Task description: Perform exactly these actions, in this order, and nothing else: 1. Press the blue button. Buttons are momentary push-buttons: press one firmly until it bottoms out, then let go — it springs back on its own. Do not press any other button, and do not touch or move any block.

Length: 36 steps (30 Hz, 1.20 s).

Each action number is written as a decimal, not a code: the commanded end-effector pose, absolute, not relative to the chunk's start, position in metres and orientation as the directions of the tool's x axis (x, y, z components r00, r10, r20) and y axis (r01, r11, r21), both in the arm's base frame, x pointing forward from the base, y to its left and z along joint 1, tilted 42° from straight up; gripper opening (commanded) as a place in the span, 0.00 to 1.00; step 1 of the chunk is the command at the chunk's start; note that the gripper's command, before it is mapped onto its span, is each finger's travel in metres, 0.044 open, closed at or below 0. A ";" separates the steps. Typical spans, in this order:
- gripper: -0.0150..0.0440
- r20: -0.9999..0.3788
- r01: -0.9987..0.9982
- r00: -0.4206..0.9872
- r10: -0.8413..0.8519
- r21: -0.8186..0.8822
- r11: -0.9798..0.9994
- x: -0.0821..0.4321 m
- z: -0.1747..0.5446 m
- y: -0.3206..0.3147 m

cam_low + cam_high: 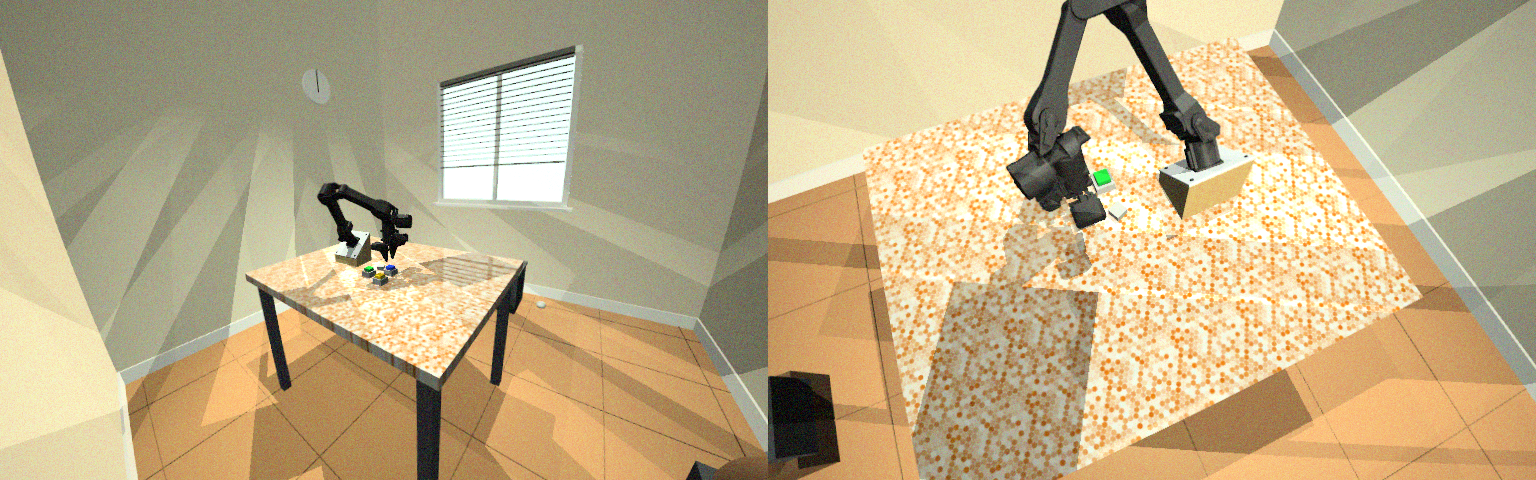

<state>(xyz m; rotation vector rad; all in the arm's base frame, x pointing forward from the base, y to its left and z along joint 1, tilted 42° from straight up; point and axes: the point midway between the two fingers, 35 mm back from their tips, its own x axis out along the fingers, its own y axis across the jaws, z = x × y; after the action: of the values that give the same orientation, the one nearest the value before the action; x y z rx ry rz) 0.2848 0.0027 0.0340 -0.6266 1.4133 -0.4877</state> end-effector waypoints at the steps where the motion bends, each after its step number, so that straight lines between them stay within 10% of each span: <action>1: 0.40 -0.747 -0.055 0.123 -0.654 -0.663 0.747 0.287 0.032 0.001; 4: 0.29 -0.747 -0.055 0.123 -0.654 -0.663 0.747 0.287 0.032 0.001; 36: 0.29 -0.746 -0.055 0.123 -0.655 -0.664 0.746 0.291 0.008 -0.020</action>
<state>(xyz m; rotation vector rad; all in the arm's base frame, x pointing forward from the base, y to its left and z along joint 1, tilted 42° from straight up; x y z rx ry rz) 0.2919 -0.0176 0.0103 -0.6253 1.3956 -0.4822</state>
